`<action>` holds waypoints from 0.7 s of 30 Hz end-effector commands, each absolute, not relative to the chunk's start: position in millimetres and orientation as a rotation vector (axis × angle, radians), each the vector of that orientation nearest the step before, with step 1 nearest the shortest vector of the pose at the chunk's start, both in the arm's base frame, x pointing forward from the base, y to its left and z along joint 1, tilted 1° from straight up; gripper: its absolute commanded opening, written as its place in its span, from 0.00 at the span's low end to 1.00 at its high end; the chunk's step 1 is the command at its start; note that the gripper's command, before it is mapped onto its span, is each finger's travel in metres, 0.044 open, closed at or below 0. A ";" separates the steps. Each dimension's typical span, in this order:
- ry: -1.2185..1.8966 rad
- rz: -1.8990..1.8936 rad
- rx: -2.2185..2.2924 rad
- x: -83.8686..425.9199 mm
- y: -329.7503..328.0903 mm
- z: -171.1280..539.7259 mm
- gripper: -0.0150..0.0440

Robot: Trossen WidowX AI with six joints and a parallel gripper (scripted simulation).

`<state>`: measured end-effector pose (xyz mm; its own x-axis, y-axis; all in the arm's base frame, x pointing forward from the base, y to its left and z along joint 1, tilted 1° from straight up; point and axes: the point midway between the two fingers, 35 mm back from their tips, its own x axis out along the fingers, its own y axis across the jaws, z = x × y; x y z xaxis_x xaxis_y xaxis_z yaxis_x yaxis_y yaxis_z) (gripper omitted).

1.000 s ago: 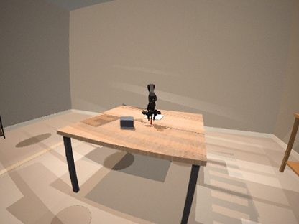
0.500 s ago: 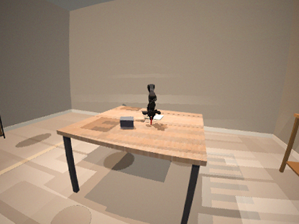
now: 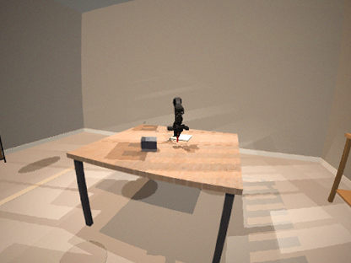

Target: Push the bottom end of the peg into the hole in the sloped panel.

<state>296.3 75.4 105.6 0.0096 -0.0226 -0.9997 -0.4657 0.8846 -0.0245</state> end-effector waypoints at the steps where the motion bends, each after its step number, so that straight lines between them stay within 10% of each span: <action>1: 1.520 0.360 -0.394 296.6 76.0 122.5 0.25; 21: 1.503 0.358 -0.334 300.9 69.0 143.7 0.25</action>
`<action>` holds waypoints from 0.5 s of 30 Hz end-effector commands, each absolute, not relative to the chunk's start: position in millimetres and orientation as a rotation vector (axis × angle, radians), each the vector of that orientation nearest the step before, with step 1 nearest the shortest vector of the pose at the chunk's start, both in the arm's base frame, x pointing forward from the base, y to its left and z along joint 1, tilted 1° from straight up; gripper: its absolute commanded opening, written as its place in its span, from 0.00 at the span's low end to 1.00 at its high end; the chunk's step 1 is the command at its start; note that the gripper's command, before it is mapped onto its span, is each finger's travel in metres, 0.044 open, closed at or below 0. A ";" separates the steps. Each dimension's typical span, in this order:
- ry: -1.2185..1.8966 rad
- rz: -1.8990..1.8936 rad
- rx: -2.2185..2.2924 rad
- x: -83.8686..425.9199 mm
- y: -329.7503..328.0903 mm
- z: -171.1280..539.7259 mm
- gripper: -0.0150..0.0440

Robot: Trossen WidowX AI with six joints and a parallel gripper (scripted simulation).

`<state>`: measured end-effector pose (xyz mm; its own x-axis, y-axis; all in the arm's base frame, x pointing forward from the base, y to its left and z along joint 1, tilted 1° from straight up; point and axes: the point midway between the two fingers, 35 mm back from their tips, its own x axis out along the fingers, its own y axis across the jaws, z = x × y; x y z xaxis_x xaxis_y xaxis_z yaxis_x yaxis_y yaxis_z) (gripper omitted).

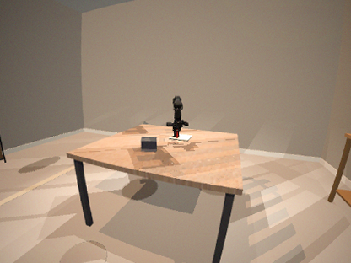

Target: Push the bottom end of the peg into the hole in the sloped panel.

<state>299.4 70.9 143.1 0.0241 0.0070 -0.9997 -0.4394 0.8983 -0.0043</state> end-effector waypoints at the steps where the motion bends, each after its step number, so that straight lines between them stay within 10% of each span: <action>1: 1.501 0.358 -0.328 301.5 68.2 143.2 0.25; 15: 1.466 0.353 -0.236 309.8 56.7 137.2 0.25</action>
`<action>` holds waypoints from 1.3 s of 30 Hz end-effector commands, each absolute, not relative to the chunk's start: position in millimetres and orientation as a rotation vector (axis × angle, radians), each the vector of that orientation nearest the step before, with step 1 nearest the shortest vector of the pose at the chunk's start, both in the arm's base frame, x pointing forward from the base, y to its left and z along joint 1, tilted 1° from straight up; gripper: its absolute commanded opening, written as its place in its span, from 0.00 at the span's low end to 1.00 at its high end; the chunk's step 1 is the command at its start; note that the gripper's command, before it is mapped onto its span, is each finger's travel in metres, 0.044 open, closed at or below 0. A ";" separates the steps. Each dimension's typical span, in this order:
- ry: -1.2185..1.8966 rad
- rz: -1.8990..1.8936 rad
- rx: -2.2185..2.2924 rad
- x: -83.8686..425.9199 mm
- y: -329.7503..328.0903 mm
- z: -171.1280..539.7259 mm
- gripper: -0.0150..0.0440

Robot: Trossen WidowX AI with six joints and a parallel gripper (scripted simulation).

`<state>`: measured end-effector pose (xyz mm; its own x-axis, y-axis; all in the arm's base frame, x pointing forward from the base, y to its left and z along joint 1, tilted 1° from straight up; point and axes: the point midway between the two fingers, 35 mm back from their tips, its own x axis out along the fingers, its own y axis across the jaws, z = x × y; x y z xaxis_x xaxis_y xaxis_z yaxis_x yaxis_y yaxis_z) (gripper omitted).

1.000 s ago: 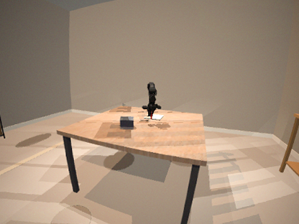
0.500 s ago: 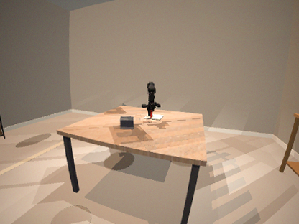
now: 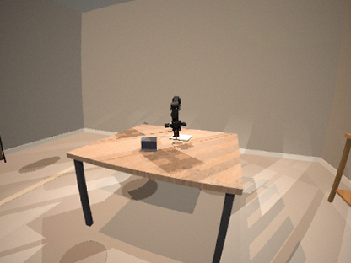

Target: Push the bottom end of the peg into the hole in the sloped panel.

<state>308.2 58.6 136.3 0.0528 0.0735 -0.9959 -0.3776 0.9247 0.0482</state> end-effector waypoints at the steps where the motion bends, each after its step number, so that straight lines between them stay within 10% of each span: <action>1: 1.463 0.353 -0.230 310.4 55.8 136.8 0.25; 39: 1.337 0.335 -0.009 329.9 19.5 124.9 0.25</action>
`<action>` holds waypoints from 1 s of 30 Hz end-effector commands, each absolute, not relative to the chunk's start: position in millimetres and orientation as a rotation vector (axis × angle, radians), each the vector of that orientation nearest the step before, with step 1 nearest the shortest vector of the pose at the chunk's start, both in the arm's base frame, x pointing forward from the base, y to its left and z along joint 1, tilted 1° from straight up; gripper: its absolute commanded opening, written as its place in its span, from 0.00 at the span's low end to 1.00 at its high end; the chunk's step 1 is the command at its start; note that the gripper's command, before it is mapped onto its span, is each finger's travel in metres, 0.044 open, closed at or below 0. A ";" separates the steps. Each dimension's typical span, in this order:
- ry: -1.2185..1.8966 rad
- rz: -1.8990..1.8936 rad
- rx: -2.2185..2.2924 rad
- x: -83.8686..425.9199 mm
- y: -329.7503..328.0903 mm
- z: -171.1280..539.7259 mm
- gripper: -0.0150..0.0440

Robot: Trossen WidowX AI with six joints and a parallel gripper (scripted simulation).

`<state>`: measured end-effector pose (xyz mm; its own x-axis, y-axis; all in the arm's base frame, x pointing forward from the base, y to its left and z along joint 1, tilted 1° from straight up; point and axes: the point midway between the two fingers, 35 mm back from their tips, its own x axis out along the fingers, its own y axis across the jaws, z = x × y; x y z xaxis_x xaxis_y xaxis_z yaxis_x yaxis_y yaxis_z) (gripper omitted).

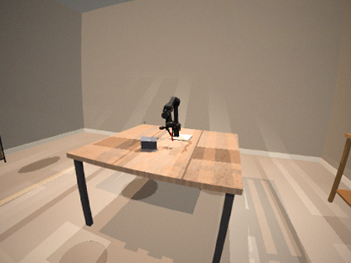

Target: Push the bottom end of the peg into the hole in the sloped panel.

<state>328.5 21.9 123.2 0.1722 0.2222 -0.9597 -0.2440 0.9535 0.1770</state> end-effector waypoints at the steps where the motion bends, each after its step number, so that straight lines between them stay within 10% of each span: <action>1: 1.334 0.334 -0.003 330.3 18.4 124.6 0.25; 30: 1.214 0.314 0.134 340.5 -13.6 119.4 0.25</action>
